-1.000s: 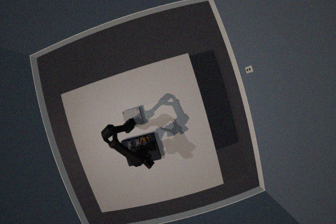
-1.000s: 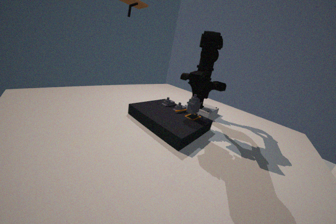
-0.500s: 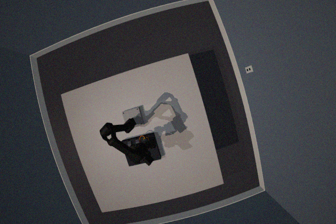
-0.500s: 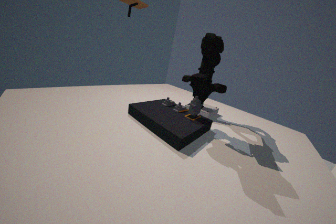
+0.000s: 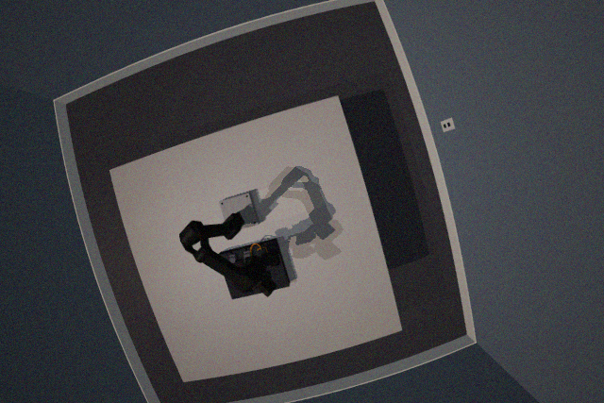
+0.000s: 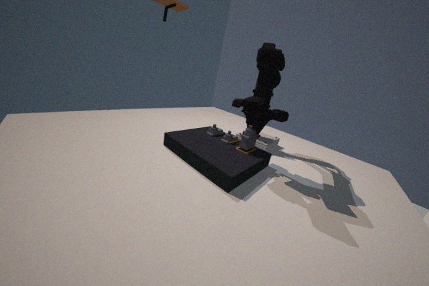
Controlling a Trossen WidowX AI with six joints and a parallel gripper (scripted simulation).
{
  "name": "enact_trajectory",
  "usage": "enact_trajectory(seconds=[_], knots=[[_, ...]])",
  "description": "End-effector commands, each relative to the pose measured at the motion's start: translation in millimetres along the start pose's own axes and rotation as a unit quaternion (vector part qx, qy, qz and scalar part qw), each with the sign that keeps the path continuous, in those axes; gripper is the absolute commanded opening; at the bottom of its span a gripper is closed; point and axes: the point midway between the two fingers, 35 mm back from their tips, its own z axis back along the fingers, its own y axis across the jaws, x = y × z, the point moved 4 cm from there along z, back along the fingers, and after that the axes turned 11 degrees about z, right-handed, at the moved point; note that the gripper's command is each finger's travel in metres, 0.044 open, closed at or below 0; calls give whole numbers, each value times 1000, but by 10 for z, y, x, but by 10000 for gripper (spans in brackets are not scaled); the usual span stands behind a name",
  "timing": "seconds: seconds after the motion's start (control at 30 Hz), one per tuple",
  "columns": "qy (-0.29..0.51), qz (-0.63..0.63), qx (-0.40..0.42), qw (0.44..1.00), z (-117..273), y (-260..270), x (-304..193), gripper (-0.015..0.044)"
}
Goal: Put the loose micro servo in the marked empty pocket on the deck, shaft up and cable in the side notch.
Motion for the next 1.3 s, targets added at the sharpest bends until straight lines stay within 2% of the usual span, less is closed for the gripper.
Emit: enact_trajectory(seconds=[0.0, 1.27], knots=[[-2, -1, 0, 1000, -6, 0, 3, 0], [-2, -1, 0, 1000, -317, 0, 3, 0]])
